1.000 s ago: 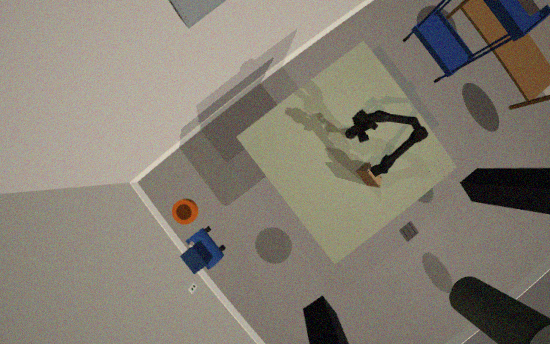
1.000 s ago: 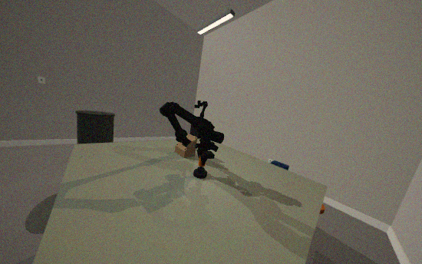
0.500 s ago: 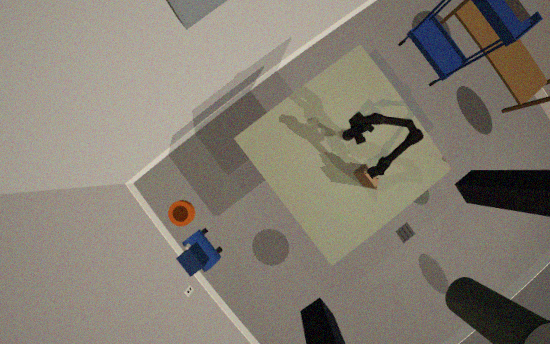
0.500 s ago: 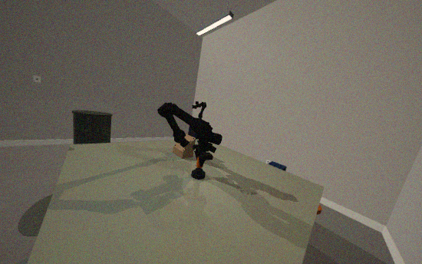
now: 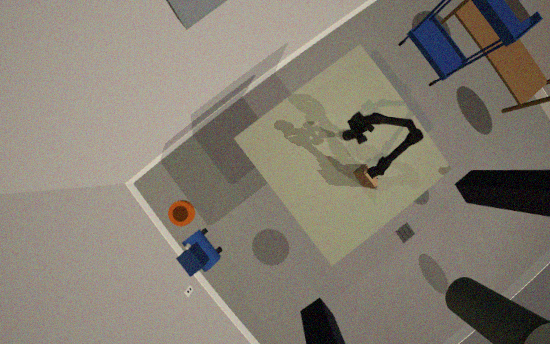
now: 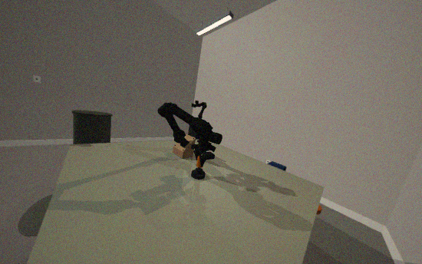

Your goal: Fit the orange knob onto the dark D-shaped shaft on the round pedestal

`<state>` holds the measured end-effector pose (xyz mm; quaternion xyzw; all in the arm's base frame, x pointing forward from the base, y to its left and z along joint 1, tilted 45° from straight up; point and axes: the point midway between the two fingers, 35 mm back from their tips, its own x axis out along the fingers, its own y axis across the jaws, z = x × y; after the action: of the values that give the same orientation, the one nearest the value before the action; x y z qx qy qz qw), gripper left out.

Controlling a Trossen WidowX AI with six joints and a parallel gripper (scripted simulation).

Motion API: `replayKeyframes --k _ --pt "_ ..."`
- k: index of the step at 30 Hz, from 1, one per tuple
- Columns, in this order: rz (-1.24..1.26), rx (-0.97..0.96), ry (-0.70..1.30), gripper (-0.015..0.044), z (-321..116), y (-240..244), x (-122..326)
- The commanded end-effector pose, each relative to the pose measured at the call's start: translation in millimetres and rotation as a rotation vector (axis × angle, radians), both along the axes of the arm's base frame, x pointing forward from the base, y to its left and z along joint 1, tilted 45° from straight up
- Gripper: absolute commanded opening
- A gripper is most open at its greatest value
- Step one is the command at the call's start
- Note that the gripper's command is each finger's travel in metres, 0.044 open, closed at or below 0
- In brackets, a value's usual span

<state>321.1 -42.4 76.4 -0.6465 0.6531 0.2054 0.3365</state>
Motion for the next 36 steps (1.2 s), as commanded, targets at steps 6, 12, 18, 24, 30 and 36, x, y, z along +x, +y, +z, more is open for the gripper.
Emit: replayKeyframes --k 6,12,18,24,30,36 --pt "0.047 -0.007 0.045 0.0 -1.6 -2.9 0.5" --pt "0.047 -0.007 0.045 0.0 -1.8 -2.4 0.7" --pt "0.047 -0.007 0.045 0.0 -2.4 -2.4 0.6" --pt "0.047 -0.007 0.045 0.0 -0.1 0.7 -0.6" --pt "0.101 -0.012 0.099 0.0 0.9 0.9 -0.5" --pt "0.194 -0.02 0.193 0.0 0.1 -1.4 -0.3"
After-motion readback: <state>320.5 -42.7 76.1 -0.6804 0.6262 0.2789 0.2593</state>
